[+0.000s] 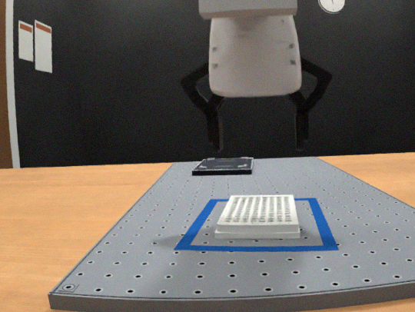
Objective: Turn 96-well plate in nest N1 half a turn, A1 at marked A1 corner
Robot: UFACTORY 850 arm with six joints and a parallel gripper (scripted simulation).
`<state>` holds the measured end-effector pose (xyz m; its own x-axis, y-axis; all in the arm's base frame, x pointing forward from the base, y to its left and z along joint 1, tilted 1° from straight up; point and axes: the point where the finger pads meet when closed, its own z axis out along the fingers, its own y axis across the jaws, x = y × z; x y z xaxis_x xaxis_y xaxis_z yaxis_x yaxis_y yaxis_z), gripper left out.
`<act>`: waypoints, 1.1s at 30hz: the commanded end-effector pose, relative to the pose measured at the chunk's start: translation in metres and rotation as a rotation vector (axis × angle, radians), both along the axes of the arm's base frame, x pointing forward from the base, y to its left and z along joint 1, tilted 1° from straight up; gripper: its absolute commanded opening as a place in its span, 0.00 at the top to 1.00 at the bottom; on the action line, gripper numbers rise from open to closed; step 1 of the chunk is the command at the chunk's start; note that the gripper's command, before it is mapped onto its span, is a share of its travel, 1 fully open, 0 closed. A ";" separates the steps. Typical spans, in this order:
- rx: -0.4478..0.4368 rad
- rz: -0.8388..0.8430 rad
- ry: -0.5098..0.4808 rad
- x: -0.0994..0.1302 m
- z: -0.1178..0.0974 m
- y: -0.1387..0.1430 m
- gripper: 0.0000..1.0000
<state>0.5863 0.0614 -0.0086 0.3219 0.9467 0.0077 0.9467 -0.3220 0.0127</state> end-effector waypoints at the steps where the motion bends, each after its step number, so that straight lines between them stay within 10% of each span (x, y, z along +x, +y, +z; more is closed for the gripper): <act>1: 0.000 0.000 -0.002 0.001 0.010 0.000 0.00; 24: 0.000 0.000 -0.002 0.001 0.017 0.000 0.00; 33: -0.004 0.300 -0.003 0.001 0.017 0.000 0.00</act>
<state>0.5859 0.0614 0.0078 0.1306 0.9914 -0.0066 0.9913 -0.1304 0.0171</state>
